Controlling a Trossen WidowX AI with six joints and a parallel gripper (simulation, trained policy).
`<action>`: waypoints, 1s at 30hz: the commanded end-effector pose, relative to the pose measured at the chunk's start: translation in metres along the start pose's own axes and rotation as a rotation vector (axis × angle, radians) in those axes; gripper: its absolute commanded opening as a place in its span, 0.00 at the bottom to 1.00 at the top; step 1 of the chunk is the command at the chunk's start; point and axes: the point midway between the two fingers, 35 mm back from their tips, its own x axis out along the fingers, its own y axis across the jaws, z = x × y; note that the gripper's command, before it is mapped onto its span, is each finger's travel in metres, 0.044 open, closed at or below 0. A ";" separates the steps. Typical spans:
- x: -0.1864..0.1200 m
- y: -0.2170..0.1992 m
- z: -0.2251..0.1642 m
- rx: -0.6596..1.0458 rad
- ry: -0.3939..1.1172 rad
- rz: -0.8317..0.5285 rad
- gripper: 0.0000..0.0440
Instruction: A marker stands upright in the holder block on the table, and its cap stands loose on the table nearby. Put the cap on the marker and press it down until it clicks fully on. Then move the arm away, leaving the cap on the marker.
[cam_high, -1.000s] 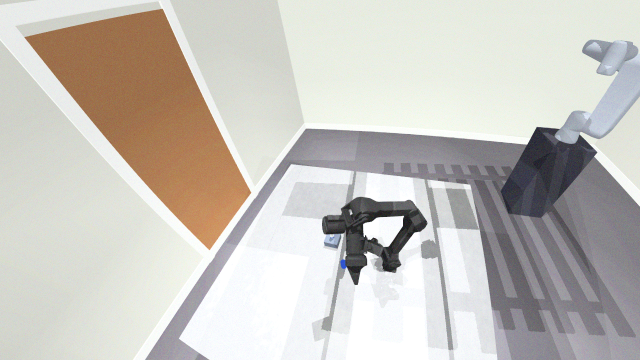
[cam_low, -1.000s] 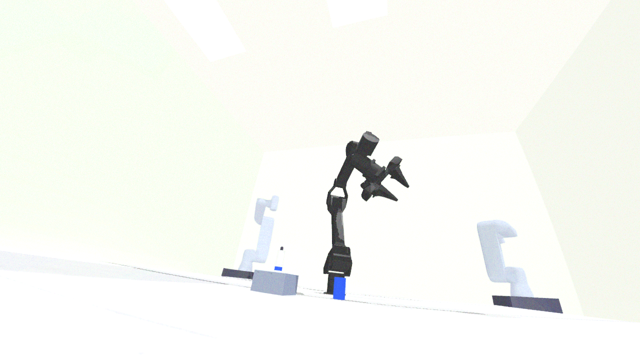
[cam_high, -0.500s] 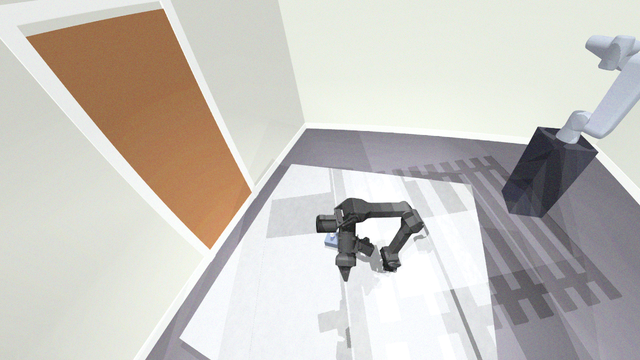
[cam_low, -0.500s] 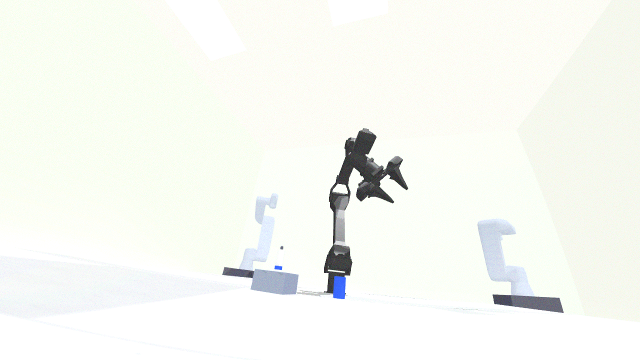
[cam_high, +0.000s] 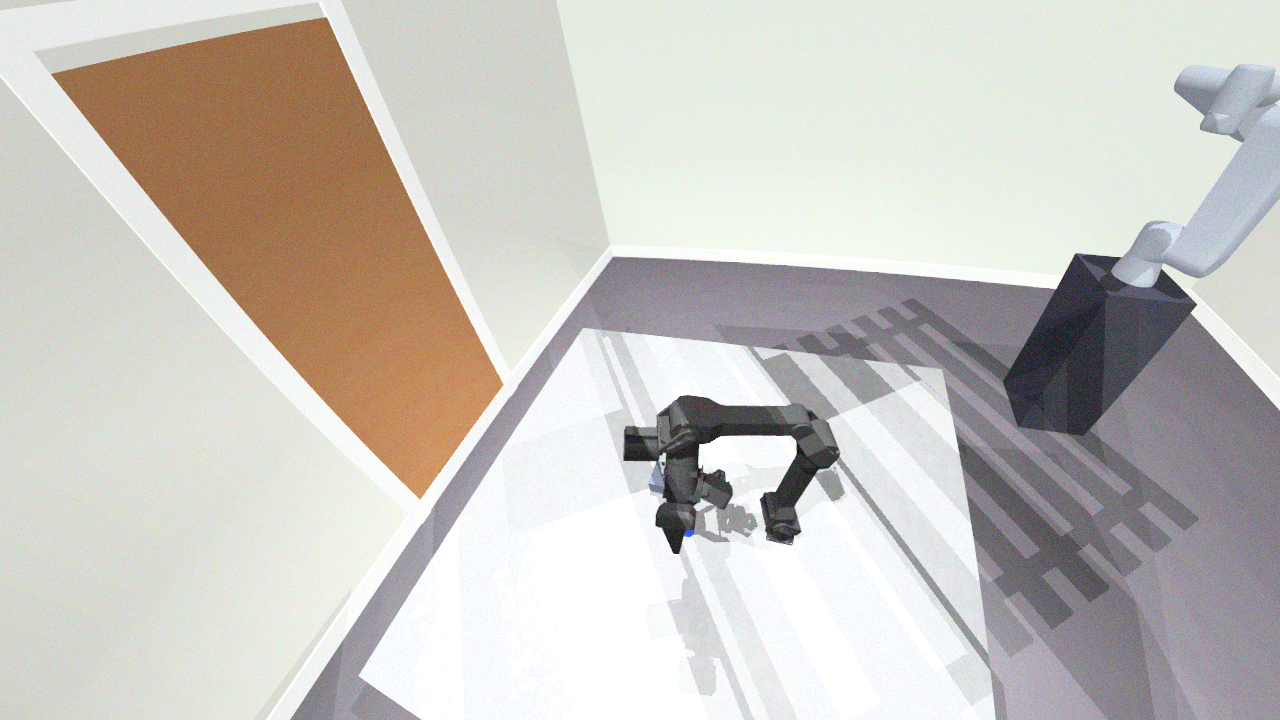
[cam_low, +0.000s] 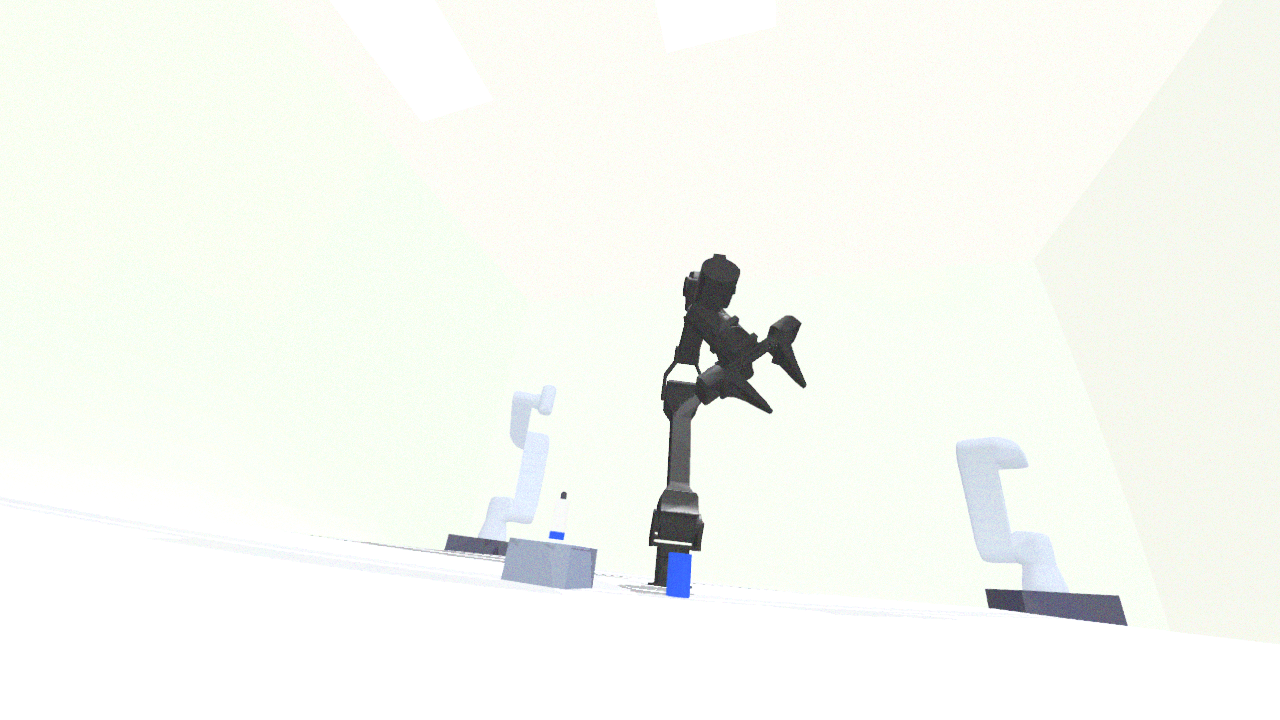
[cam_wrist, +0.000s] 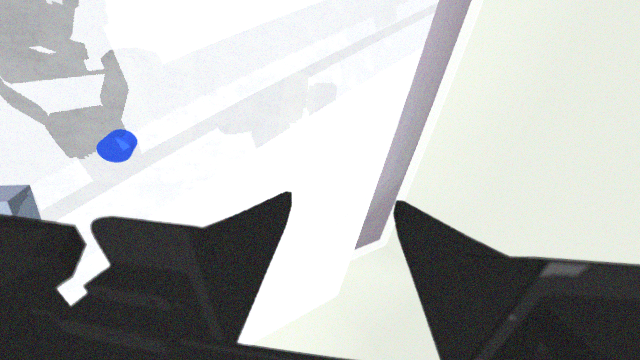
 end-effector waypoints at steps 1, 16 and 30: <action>0.001 0.011 -0.006 0.004 0.002 0.030 0.71; -0.002 0.047 -0.026 0.034 0.019 0.132 0.70; -0.005 0.082 -0.038 0.071 0.016 0.228 0.70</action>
